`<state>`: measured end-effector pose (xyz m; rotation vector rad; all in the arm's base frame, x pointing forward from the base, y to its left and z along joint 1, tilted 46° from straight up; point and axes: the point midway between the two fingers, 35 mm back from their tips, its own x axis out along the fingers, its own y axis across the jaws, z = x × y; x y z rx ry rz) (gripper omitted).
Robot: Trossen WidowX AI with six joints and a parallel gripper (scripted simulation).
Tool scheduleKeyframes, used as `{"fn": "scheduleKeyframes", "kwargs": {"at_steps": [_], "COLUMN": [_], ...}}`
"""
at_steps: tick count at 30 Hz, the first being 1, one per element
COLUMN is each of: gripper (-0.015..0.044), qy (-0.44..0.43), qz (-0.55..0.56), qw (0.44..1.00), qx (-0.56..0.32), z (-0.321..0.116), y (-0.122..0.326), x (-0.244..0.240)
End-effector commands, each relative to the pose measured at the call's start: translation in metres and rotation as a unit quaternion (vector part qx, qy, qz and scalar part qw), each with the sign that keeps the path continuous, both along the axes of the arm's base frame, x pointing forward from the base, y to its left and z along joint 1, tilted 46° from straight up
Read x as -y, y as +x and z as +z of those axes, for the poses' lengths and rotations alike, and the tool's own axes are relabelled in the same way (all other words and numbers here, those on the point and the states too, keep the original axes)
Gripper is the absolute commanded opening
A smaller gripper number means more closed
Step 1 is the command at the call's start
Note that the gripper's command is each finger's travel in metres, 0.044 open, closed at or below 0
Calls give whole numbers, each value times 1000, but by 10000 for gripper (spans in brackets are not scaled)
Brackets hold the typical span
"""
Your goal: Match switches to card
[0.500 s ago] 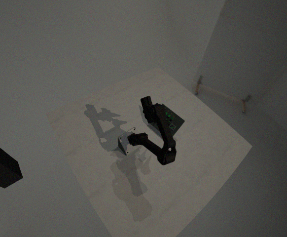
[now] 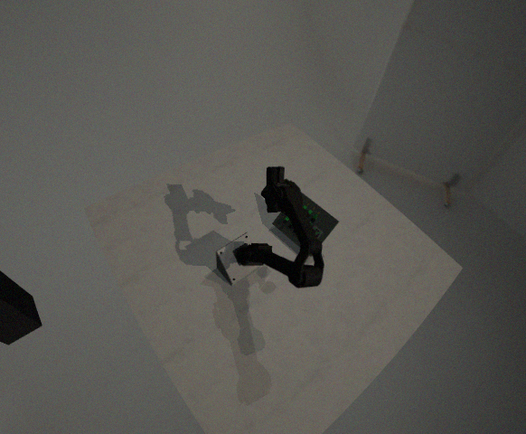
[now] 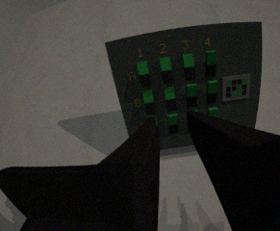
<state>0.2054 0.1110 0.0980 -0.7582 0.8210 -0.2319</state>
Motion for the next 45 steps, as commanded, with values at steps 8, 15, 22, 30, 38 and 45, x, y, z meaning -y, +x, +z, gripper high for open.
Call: {"fn": "scheduleKeyframes", "kwargs": {"at_steps": [8, 15, 22, 30, 38, 45], "gripper": [0, 0, 0, 0, 0, 0], "qy": [-17, -16, -16, -16, -16, -16], "qz": [2, 11, 12, 12, 11, 11], "qw": [1000, 1000, 1000, 1000, 1000, 1000], "qx": [4, 14, 15, 15, 15, 15], "z": [-35, -54, -54, -60, -65, -67], "y": [33, 56, 57, 64, 71, 73], "x": [4, 21, 22, 27, 32, 34]}}
